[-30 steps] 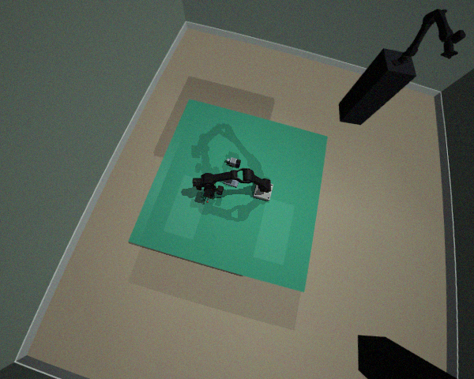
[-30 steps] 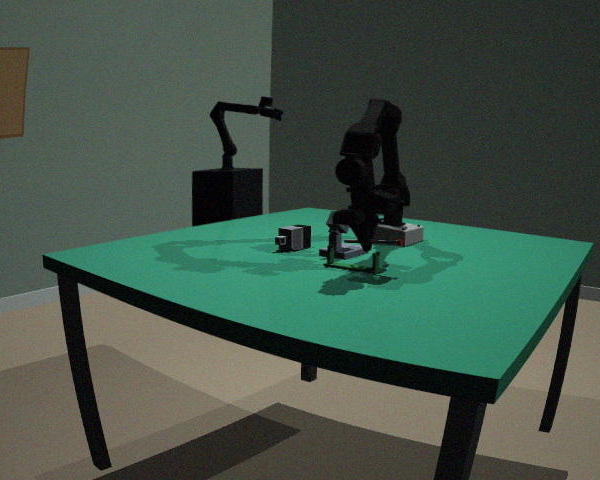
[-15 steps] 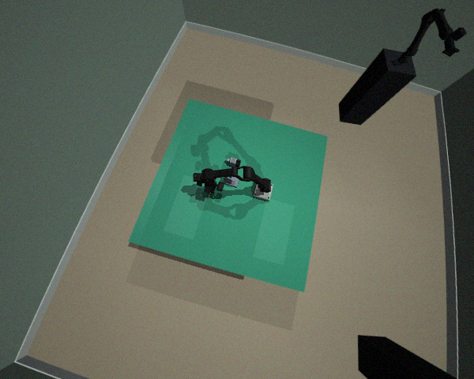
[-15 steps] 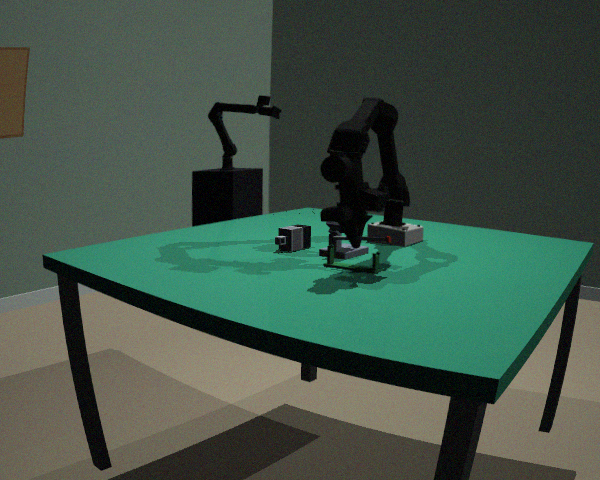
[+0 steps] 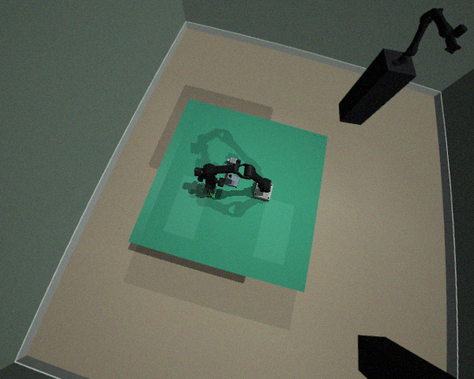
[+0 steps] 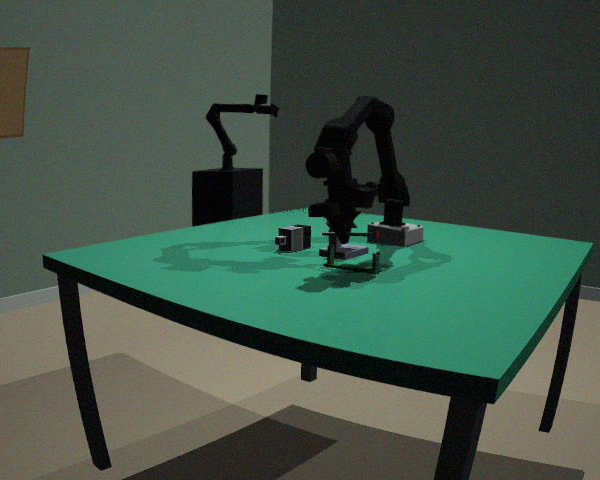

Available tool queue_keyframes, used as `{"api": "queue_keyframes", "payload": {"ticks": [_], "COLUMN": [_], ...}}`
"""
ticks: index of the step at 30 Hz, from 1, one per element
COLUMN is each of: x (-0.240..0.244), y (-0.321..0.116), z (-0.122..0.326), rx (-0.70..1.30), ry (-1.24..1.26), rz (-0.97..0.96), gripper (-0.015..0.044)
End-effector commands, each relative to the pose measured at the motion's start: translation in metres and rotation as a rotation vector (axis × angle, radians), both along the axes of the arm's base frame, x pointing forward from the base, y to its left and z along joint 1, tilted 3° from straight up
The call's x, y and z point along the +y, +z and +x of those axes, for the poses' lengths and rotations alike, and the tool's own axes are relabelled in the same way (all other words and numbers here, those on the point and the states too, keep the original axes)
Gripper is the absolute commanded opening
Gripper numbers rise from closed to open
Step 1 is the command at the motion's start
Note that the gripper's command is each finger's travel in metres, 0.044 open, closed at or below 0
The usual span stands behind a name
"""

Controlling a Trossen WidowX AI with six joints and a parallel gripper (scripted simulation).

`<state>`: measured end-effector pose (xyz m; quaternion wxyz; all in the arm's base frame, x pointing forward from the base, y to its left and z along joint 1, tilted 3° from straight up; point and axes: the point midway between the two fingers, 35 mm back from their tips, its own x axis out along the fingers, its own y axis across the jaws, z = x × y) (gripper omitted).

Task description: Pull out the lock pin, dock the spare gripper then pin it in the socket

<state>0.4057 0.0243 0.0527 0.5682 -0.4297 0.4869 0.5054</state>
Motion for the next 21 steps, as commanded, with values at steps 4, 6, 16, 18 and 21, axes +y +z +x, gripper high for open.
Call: {"api": "queue_keyframes", "payload": {"ticks": [4, 6, 16, 18, 21], "x": [0.0, 0.0, 0.001, 0.001, 0.002], "y": [-0.011, -0.013, -0.028, -0.031, -0.036], "z": [-0.001, -0.001, 0.0, 0.0, 0.0], "rx": [0.001, -0.001, -0.008, -0.01, -0.013], "ry": [0.008, 0.007, 0.006, 0.006, 0.005], "rz": [-0.001, -0.001, 0.0, 0.0, 0.0], "gripper": [0.0, 0.0, 0.0, 0.0, 0.0]}}
